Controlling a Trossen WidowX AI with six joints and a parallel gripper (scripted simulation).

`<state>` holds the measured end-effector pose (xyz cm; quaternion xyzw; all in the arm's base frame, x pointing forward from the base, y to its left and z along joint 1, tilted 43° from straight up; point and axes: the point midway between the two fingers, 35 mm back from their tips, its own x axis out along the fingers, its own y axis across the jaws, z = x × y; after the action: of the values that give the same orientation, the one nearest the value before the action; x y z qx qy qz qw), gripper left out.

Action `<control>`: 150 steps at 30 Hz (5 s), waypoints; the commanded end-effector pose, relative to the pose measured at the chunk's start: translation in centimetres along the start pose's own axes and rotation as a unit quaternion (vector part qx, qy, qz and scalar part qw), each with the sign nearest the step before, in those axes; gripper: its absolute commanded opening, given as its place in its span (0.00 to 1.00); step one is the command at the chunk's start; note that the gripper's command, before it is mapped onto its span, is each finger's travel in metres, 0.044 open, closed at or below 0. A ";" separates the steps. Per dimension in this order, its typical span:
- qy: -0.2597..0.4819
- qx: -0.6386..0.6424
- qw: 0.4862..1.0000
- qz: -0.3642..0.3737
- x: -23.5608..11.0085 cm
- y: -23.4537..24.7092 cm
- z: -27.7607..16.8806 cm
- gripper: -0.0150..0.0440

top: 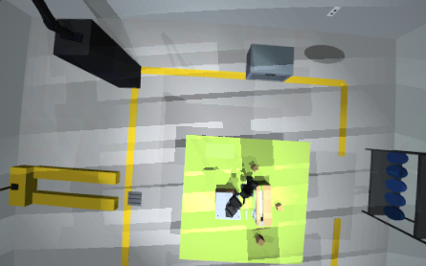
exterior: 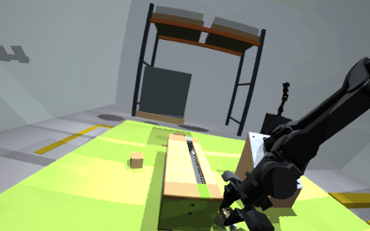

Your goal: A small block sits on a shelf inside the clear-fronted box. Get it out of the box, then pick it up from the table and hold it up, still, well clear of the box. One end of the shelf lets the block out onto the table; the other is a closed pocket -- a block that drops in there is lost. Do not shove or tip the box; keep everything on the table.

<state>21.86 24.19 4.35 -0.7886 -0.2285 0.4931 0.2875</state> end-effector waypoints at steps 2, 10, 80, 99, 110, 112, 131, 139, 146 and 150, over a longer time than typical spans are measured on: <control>0.001 -0.002 1.000 -0.001 -1.4 0.1 -0.5 0.25; 0.000 0.026 1.000 -0.001 -2.5 0.3 -0.9 0.25; -0.033 0.969 0.243 0.039 -5.3 4.0 -1.8 0.25; -0.034 0.991 -0.126 0.043 -6.6 4.9 -2.8 0.25; -0.036 0.940 -0.335 0.046 -7.4 5.5 -3.3 0.25; -0.037 0.927 -0.371 0.047 -7.5 5.6 -3.3 0.25; -0.042 0.728 -0.682 0.058 -9.0 6.5 -4.1 0.25; -0.044 0.613 -0.786 0.066 -9.6 6.8 -4.4 0.25; -0.045 0.500 -0.862 0.073 -10.2 7.1 -4.6 0.25; -0.046 0.432 -0.897 0.078 -10.5 7.2 -4.8 0.25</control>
<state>22.47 11.32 7.70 -0.8314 -0.4810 0.2680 -0.0750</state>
